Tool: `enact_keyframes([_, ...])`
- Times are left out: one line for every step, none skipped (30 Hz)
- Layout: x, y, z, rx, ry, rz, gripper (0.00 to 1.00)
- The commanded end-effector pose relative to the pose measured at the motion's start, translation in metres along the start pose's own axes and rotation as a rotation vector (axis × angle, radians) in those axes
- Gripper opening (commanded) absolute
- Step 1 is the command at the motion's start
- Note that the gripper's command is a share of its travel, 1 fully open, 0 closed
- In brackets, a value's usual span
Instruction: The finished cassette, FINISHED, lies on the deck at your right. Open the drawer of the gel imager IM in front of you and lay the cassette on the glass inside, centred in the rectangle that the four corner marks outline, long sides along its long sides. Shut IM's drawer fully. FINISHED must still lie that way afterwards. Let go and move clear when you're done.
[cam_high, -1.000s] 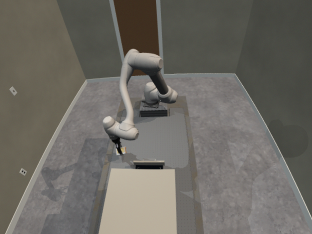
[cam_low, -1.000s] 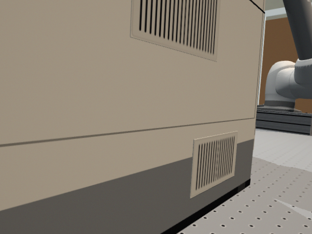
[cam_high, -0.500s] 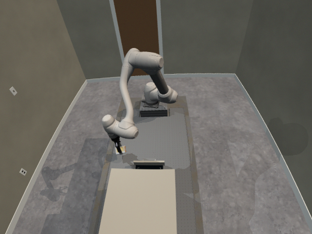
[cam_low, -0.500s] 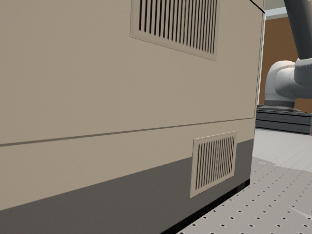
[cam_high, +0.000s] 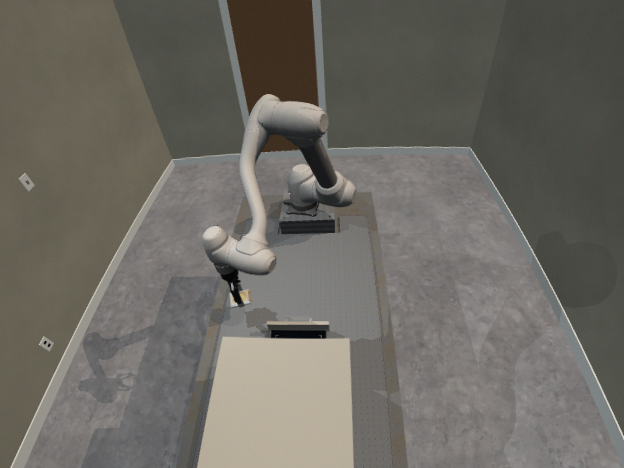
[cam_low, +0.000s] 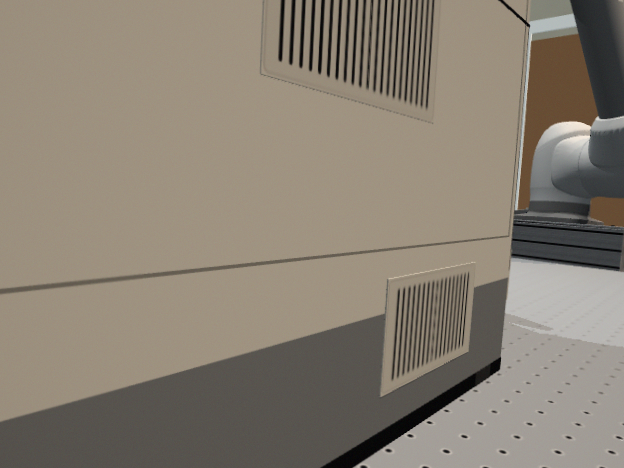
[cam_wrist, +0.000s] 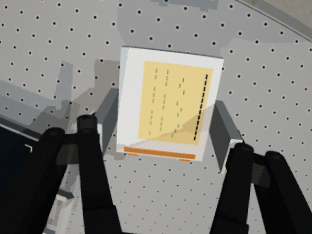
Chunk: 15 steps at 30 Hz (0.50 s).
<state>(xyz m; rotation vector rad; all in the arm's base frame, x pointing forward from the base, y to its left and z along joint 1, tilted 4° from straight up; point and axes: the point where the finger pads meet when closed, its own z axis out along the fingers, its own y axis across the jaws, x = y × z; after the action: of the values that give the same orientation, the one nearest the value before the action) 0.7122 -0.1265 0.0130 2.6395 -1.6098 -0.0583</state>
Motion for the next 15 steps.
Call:
enact_keyframes([0.0, 0.0, -0.003, 0.0, 0.0, 0.0, 0.1])
enact_keyframes([0.0, 0.0, -0.005, 0.0, 0.0, 0.0, 0.1])
enact_keyframes([0.0, 0.0, -0.006, 0.0, 0.0, 0.0, 0.1])
enact_keyframes([0.0, 0.0, -0.007, 0.0, 0.0, 0.0, 0.1])
enact_keyframes([0.0, 0.0, -0.007, 0.0, 0.0, 0.0, 0.1])
enact_keyframes([0.0, 0.0, -0.007, 0.0, 0.0, 0.0, 0.1])
enact_keyframes([0.0, 0.0, -0.009, 0.0, 0.0, 0.0, 0.1])
enact_keyframes([0.0, 0.0, -0.01, 0.0, 0.0, 0.0, 0.1])
enact_keyframes([0.0, 0.0, -0.01, 0.0, 0.0, 0.0, 0.1])
enact_keyframes([0.0, 0.0, -0.01, 0.0, 0.0, 0.0, 0.1])
enact_keyframes([0.0, 0.0, -0.01, 0.0, 0.0, 0.0, 0.1])
enact_keyframes([-0.004, -0.003, -0.01, 0.0, 0.0, 0.033, 0.1])
enact_keyframes([-0.008, -0.006, -0.01, 0.0, 0.0, 0.067, 0.1])
enact_keyframes([-0.011, -0.01, -0.01, 0.0, 0.0, 0.1, 0.1])
enact_keyframes([-0.015, -0.013, -0.01, 0.0, 0.0, 0.133, 0.1])
